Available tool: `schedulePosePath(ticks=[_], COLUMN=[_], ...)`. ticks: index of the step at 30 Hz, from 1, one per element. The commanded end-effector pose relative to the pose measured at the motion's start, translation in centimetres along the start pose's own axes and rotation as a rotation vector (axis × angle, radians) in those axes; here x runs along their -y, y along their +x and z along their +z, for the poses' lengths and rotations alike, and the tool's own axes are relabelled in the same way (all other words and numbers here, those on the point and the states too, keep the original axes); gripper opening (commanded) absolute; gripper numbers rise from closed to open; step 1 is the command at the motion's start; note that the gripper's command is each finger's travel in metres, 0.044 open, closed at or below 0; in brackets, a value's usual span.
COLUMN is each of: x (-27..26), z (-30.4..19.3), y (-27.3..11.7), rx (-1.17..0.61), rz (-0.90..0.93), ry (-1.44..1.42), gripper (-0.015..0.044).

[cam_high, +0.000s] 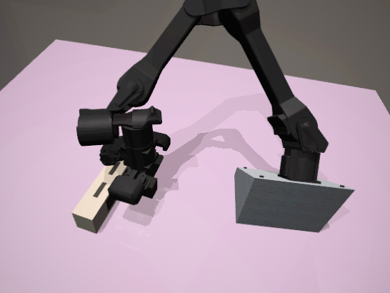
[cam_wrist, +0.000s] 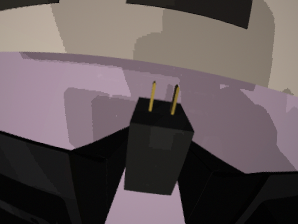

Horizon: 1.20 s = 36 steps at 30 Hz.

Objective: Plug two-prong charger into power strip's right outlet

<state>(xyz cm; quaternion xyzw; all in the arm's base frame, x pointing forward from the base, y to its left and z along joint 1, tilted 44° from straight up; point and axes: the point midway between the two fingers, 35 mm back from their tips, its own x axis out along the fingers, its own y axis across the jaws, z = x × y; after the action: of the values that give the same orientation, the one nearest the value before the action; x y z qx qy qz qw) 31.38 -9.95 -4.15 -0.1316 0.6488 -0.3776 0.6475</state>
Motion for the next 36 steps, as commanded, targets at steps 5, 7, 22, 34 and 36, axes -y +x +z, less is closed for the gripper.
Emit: schedulePosePath(ticks=[5,7,22,34,36], x=[0.08,0.08,0.1,0.1,0.1], z=[0.22,0.24,0.41,0.54,0.56], y=[-0.07,-0.08,-0.1,-0.11,-0.11], rx=[0.002,0.002,0.002,0.002,0.002], rz=[-0.003,-0.003,-0.003,-0.003,-0.003], ry=[-0.004,-0.004,-0.004,-0.004,-0.004], gripper=[0.0,0.0,0.0,0.0,0.0])
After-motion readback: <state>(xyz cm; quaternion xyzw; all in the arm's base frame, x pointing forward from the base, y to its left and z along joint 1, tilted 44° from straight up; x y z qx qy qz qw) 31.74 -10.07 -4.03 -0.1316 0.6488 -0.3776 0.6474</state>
